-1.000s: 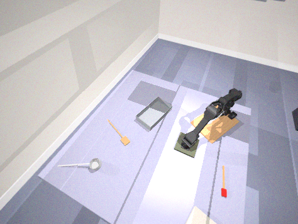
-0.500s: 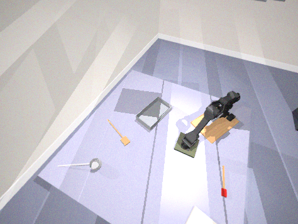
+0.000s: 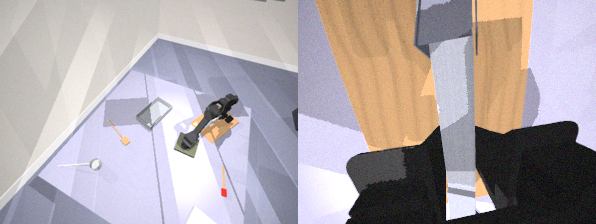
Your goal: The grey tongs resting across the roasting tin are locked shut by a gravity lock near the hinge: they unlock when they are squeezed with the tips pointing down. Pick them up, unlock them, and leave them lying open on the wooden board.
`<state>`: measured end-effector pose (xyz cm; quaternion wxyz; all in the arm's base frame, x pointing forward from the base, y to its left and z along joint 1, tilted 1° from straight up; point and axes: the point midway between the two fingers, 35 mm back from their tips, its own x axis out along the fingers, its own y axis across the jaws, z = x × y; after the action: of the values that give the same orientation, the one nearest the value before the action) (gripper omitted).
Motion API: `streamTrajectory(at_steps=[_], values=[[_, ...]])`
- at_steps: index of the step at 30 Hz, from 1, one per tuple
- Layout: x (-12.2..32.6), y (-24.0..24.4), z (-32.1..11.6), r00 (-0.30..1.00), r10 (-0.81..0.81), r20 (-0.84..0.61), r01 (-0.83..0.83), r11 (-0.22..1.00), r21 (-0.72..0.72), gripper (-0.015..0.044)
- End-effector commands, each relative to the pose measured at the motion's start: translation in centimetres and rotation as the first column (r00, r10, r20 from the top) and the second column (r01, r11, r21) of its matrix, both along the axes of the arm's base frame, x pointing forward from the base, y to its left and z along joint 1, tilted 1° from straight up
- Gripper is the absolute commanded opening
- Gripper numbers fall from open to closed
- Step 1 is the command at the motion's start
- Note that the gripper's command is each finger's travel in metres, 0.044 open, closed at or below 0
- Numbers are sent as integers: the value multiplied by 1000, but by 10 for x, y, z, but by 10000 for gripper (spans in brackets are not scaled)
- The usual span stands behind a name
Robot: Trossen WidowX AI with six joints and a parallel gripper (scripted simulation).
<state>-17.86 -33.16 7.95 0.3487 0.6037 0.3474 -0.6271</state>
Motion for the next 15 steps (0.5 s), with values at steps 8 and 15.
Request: streamTrajectory(at_steps=[8, 15], values=[[2, 3, -13, 1000, -1, 6, 1, 1000, 4, -150], [1, 2, -11, 1000, 0, 1, 0, 1000, 3, 7]])
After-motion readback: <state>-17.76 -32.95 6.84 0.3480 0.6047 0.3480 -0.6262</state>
